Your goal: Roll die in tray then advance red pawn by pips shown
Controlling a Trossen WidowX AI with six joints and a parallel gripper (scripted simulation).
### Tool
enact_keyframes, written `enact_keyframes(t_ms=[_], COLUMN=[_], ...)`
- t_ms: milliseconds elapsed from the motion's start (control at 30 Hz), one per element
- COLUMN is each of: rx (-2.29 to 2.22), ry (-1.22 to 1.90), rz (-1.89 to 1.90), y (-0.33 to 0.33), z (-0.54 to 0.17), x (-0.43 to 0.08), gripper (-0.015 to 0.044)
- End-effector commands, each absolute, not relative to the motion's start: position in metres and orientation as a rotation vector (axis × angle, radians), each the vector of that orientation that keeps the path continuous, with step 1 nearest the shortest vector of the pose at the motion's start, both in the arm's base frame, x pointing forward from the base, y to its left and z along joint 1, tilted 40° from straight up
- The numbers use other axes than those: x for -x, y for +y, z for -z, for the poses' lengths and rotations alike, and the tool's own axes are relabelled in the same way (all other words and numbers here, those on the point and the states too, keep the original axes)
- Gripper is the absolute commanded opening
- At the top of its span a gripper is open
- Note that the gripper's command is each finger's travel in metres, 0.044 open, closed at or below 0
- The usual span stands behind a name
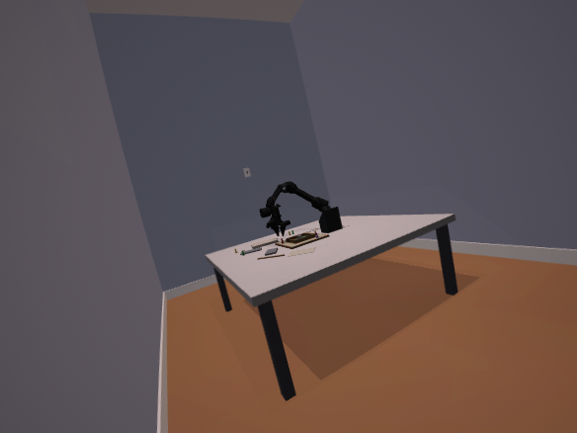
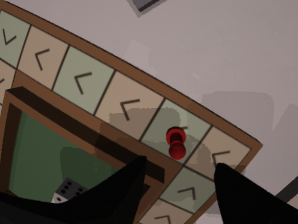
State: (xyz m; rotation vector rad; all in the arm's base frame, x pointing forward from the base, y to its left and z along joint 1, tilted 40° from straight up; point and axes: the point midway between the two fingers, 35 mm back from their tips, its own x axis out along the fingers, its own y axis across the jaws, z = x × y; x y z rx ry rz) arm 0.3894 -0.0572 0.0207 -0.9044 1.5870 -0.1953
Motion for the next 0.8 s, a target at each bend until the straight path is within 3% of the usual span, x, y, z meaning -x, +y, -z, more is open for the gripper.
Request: enact_keyframes(t_ms=[0, 733, 767], rx=[0.912, 0.913, 0.913], ry=[1.597, 1.597, 1.597], rz=[0.194, 0.195, 0.195], y=[-0.063, -0.084, -0.084], z=[-0.015, 0.011, 0.011], x=[-0.388, -0.389, -0.389], gripper=[0.02, 0.02, 0.0174])
